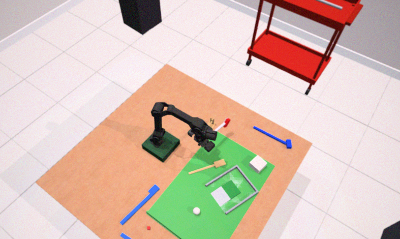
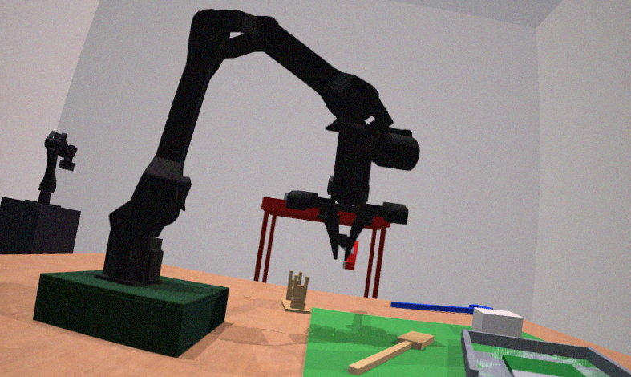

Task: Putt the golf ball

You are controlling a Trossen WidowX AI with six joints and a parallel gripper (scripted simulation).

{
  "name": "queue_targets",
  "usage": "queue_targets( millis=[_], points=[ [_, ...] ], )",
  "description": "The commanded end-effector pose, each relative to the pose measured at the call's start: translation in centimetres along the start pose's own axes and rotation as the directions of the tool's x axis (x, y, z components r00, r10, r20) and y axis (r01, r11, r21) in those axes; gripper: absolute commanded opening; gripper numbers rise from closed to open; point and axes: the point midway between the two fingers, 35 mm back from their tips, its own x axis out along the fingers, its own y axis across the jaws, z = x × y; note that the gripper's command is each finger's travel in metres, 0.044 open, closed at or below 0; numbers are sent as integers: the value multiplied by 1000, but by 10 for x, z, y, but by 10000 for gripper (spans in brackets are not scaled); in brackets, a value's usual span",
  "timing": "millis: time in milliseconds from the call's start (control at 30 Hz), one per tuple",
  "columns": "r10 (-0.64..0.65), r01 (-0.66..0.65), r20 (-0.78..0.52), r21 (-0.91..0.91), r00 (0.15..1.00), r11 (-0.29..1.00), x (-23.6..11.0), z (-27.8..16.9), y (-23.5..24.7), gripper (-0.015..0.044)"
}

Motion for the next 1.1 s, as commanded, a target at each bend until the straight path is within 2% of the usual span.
queue_targets(
  millis=[0, 233, 500, 1067],
  points=[
    [-28, 30, -14, 147, 1000, 989, -10, -20, -18, 0],
    [-48, 61, -46, 367, 998, 928, -20, -56, -39, 0],
    [-61, 99, -84, 594, 995, 799, -32, -100, -55, 0],
    [-56, 170, -160, 919, 985, 356, -60, -200, -67, 0]
  ],
)
